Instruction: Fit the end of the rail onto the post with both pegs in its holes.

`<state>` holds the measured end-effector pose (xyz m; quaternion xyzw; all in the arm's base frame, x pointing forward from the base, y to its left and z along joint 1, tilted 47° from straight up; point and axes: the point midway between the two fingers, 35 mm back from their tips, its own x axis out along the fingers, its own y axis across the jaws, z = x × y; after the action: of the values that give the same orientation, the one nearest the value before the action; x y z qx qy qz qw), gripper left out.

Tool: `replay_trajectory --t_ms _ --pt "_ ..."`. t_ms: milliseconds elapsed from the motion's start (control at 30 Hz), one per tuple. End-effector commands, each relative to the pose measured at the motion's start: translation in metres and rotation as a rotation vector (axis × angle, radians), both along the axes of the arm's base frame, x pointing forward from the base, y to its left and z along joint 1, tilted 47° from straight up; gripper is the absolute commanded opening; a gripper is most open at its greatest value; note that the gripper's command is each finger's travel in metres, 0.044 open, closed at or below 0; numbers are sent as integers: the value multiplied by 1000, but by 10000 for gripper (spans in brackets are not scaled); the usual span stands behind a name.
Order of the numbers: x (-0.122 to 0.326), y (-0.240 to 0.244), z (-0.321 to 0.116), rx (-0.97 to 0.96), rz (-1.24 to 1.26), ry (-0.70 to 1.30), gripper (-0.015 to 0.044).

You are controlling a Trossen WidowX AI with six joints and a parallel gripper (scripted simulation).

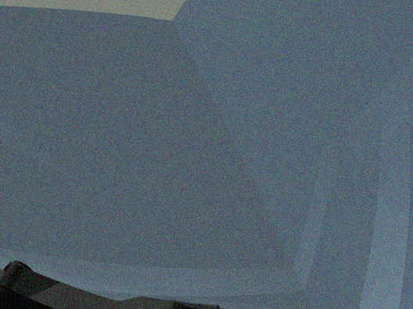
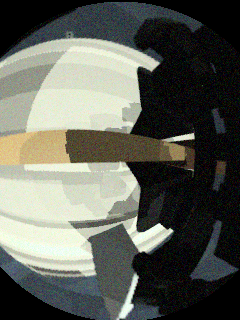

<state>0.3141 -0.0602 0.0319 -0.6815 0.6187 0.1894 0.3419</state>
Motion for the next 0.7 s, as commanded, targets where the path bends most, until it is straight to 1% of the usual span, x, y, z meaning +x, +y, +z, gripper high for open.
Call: replay_trajectory --t_ms 0,667 --pt "0 -1 2 -3 5 -1 0" --pt "-1 -4 8 -4 5 -1 0"
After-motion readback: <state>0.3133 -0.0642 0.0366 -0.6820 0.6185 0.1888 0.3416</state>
